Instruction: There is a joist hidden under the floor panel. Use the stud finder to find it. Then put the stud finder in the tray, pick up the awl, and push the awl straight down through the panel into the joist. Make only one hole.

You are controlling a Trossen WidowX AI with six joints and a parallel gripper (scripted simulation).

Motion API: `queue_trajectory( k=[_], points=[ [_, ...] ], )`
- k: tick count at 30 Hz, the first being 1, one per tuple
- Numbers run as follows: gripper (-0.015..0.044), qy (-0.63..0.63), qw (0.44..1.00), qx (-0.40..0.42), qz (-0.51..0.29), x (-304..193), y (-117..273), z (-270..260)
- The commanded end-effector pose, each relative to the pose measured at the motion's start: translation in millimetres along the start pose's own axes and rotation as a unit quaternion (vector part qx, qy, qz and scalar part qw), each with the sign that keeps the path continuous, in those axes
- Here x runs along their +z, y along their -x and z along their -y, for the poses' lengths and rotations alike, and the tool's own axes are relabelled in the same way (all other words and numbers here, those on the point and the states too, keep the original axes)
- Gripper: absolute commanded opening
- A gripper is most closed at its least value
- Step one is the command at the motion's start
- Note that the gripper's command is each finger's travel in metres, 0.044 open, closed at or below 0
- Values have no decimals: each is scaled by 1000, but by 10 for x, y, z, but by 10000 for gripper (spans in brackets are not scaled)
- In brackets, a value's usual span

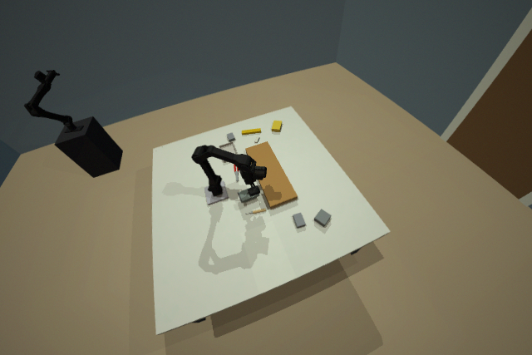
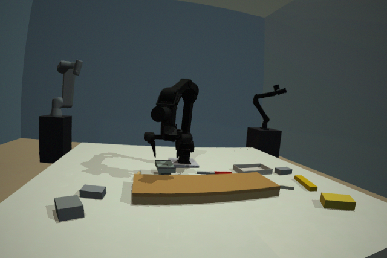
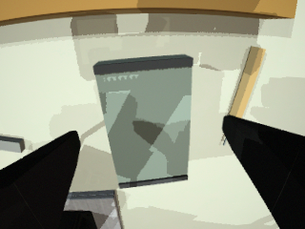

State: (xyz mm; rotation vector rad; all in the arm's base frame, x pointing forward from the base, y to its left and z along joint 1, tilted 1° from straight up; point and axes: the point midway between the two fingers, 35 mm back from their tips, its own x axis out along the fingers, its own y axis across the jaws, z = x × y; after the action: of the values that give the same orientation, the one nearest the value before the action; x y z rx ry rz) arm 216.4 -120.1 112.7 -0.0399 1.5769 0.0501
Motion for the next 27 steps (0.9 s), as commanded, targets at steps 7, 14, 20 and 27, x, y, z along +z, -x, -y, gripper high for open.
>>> queue_trajectory(
  k=[7,14,20,27],
  points=[
    [440,3,1000,3,-24,-153,-33,10],
    [440,3,1000,3,-25,-242,-36,1],
    [440,3,1000,3,-25,-246,-77,2],
    [440,3,1000,3,-25,-237,-191,5]
  ],
)
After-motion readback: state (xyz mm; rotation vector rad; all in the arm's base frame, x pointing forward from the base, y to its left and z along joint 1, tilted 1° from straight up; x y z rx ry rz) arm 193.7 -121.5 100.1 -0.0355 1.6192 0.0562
